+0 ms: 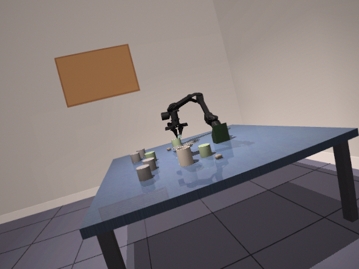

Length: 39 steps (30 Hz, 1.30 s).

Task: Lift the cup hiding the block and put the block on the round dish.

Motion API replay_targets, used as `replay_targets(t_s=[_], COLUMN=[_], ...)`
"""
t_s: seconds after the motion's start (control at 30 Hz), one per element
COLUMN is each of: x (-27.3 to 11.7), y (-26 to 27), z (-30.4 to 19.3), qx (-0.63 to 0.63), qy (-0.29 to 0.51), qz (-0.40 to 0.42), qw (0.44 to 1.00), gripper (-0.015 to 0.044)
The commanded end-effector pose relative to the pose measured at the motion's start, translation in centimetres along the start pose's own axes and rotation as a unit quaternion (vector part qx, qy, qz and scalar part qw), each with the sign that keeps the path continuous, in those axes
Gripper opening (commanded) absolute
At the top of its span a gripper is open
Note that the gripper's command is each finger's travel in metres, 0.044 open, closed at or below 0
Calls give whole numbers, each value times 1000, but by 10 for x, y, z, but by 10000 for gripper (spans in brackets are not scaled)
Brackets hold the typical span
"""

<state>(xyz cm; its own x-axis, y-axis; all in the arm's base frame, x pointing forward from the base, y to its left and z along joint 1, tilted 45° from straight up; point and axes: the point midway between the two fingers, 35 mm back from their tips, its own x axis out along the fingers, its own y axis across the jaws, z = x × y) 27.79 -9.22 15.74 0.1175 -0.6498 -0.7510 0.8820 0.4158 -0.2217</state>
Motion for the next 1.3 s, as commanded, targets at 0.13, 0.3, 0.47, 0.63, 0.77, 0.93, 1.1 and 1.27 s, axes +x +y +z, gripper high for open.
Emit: replay_targets(t_s=[0.13, 0.3, 0.47, 0.63, 0.77, 0.93, 1.1, 1.27], x=[12, 13, 28, 51, 54, 57, 65, 73], y=[-48, -52, -53, -55, -56, -56, -57, -57], z=[21, 22, 23, 24, 24, 24, 25, 25], qx=[-14, -15, -15, -15, -15, -15, -15, -15], qy=[-19, -20, -20, -21, -22, -21, -22, -22], qz=[-36, -39, -39, -39, -40, -40, -40, -40], qw=[999, 999, 999, 999, 999, 999, 999, 999], gripper=[0, 0, 0, 0, 0, 0, 0, 0])
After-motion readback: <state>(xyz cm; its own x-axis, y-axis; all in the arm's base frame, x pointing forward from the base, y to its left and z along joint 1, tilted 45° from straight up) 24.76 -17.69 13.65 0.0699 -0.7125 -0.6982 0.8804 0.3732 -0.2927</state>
